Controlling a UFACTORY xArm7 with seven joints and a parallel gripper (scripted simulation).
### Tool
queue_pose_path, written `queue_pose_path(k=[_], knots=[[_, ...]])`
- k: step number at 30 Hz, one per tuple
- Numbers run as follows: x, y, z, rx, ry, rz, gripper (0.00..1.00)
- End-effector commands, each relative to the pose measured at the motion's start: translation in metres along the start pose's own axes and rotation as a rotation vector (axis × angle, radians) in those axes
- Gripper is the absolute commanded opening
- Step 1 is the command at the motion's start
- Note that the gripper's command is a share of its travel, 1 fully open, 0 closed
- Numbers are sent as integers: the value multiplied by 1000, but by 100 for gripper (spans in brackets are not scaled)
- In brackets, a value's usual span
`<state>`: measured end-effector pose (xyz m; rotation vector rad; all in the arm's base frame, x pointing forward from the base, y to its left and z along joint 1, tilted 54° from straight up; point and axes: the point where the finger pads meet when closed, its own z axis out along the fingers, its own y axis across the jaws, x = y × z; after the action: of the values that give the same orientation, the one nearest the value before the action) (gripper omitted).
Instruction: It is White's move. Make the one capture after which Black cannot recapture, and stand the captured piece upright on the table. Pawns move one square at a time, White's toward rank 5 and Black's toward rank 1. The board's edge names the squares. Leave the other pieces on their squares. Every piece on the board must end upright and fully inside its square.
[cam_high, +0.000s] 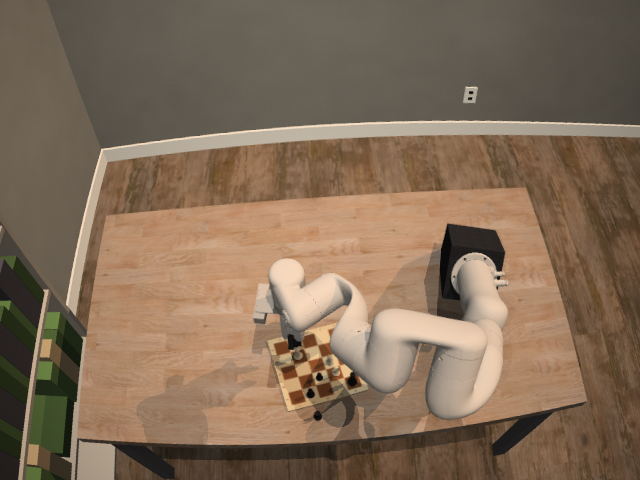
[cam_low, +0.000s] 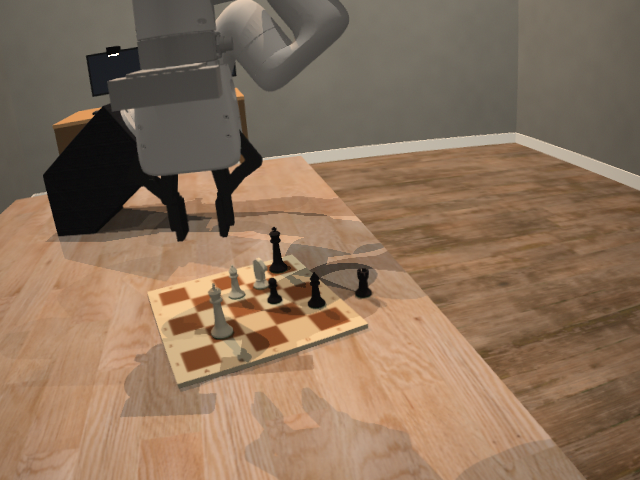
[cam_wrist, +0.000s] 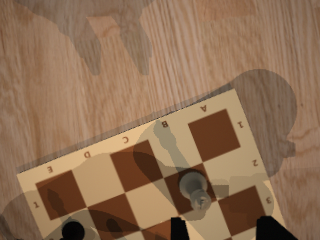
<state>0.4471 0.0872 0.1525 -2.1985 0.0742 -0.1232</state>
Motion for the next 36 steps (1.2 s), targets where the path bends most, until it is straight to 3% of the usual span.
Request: queue_pose_path(k=[1,36], knots=[[1,1,-1,-1,5,1,43],[3,0,35,-1,4,3,43]])
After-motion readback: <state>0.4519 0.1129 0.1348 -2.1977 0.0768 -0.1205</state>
